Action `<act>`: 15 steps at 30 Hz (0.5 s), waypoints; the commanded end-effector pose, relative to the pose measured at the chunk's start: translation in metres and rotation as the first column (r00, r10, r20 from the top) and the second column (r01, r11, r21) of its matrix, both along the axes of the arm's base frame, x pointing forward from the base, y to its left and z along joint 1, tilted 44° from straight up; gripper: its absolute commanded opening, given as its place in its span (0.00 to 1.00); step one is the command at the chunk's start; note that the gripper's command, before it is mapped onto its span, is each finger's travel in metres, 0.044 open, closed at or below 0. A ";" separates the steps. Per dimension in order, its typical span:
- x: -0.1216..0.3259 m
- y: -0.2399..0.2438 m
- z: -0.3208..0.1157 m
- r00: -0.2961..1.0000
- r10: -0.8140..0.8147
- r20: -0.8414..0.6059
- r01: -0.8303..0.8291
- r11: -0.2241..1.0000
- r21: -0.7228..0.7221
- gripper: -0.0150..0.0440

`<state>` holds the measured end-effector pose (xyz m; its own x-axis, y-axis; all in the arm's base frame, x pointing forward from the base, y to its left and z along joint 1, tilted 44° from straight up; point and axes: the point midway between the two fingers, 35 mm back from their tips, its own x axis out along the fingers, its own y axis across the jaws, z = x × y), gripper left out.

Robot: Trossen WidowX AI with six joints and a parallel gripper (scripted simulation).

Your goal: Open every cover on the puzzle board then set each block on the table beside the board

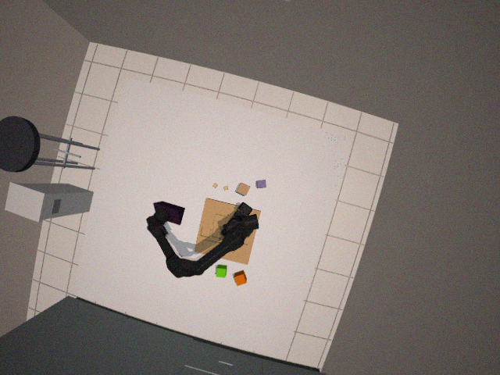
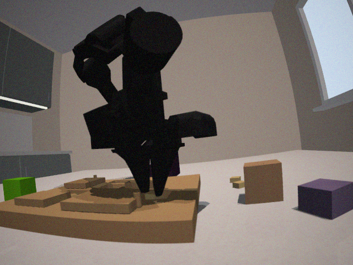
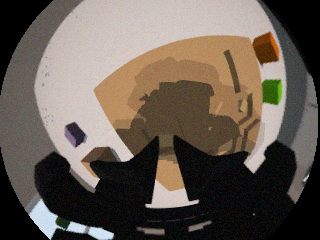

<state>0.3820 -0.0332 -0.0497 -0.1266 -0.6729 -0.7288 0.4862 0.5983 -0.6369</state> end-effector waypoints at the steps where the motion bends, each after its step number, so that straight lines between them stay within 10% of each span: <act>1: 0.003 0.005 0.005 1.000 -0.002 0.007 0.002 1.000 0.004 0.39; 15: 0.005 0.017 0.018 1.000 -0.001 0.005 0.001 1.000 0.003 0.39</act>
<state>0.3846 -0.0200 -0.0358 -0.1271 -0.6733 -0.7284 0.4836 0.5991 -0.6381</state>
